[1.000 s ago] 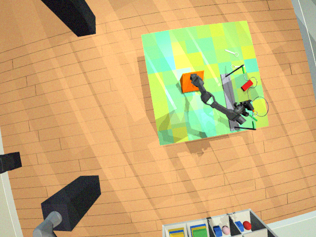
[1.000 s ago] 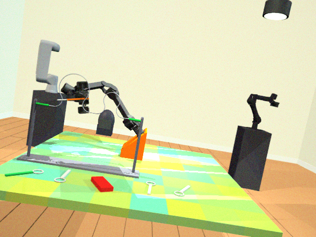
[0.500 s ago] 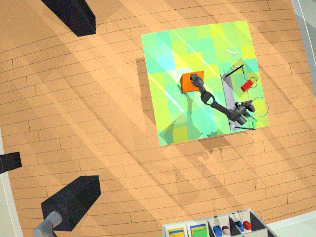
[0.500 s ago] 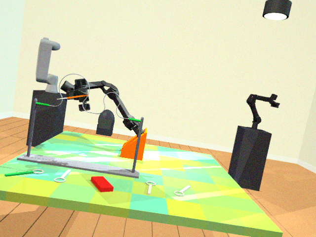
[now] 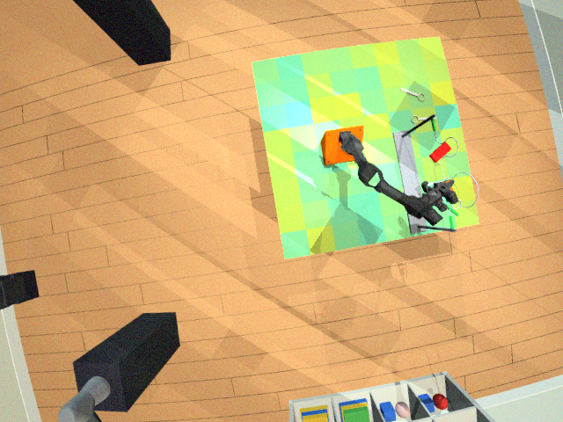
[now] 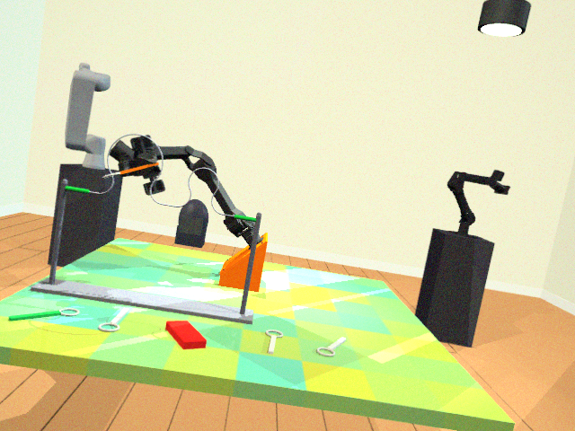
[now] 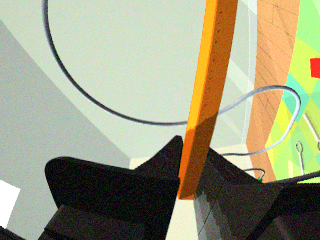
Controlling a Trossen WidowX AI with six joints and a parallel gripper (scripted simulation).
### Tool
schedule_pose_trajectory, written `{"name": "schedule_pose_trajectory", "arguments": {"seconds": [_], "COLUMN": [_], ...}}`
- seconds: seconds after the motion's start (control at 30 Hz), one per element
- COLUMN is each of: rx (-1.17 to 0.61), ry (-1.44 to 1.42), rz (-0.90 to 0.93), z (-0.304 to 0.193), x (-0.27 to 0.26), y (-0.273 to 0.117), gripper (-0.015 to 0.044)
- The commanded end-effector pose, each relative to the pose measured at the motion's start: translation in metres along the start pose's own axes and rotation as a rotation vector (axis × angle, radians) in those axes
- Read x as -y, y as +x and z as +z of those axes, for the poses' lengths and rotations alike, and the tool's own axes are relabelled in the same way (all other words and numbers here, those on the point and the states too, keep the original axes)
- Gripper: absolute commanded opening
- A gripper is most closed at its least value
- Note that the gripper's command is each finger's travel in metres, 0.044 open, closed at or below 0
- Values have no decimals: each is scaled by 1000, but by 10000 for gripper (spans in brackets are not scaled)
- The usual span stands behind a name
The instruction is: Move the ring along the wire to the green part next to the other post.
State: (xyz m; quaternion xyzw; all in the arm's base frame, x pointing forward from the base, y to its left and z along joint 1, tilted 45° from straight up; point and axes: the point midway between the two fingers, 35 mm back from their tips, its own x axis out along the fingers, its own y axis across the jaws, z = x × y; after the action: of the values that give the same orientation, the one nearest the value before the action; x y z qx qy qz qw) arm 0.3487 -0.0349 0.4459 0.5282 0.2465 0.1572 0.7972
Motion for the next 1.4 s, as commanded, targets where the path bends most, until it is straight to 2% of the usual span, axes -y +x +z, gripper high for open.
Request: {"name": "schedule_pose_trajectory", "arguments": {"seconds": [0.0,0.47,1.37], "rx": [-10,-7,17], "ry": [24,-14,-287], "rz": [19,-11,-184], "z": [0,1,2], "x": [-10,-18,-11], "y": [0,-2,-2], "gripper": [-150,-150,-150]}}
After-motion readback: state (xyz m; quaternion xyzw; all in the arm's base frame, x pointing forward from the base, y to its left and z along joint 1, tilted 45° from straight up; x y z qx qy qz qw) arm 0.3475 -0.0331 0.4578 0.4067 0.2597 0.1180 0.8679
